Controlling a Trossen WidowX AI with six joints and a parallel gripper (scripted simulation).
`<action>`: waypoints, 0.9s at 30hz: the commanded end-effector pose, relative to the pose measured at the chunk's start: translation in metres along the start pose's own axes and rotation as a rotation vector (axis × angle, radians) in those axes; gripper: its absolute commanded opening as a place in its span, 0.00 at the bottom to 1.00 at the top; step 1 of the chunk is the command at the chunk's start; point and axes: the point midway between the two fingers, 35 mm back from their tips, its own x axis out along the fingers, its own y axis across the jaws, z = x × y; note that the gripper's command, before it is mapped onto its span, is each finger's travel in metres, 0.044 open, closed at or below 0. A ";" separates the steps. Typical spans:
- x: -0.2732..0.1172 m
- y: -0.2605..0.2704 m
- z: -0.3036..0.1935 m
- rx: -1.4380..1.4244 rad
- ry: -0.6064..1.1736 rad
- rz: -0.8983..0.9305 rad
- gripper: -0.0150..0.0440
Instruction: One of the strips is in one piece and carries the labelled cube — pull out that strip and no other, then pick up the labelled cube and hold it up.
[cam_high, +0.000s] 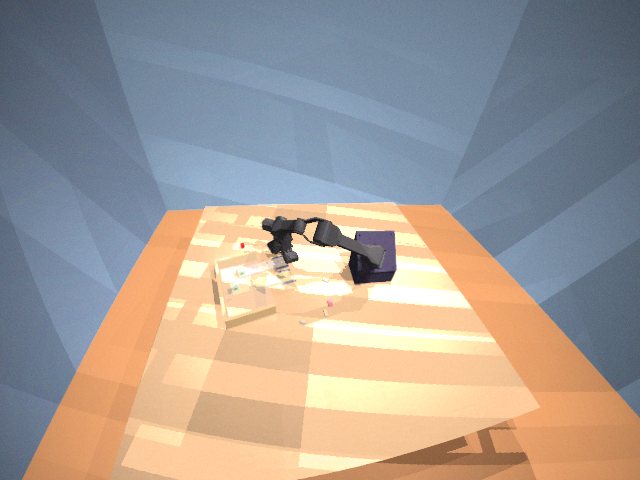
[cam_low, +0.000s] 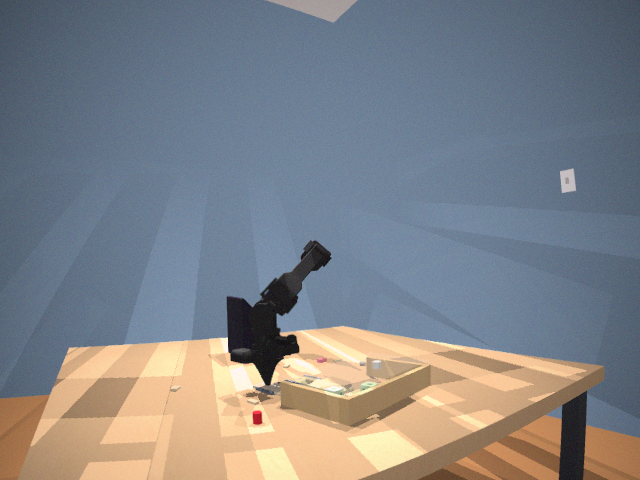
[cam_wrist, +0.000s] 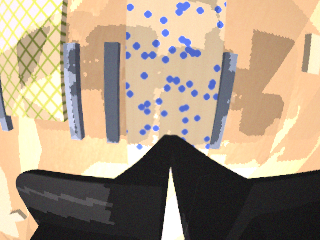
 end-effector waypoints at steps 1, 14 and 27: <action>0.004 0.001 -0.012 0.007 0.017 0.004 0.25; 0.004 0.001 -0.032 0.007 0.018 0.004 0.25; 0.004 0.002 -0.052 0.008 0.018 0.004 0.25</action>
